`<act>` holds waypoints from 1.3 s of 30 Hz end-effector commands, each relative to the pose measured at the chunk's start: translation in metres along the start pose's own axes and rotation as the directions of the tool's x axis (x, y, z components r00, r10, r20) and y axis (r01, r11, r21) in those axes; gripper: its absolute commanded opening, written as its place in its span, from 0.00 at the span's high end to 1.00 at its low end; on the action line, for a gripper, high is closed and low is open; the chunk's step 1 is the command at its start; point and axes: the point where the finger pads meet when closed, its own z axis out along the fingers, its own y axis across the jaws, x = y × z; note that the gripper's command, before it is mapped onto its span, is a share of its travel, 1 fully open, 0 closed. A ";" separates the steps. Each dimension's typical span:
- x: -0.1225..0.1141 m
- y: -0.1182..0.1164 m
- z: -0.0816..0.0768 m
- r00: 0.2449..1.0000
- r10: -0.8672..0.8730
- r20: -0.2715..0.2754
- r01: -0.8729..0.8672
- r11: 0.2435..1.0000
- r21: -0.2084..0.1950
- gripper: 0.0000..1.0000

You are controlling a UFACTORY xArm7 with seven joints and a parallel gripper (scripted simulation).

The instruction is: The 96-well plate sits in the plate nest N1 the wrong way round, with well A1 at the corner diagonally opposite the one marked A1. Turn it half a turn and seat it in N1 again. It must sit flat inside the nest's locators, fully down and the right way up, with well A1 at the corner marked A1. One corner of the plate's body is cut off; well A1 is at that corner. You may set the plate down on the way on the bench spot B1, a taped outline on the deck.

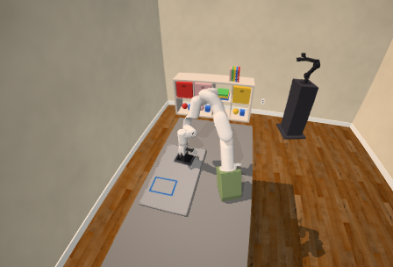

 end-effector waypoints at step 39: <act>-0.001 0.000 -0.016 1.000 0.000 0.003 0.000 1.000 -0.001 1.00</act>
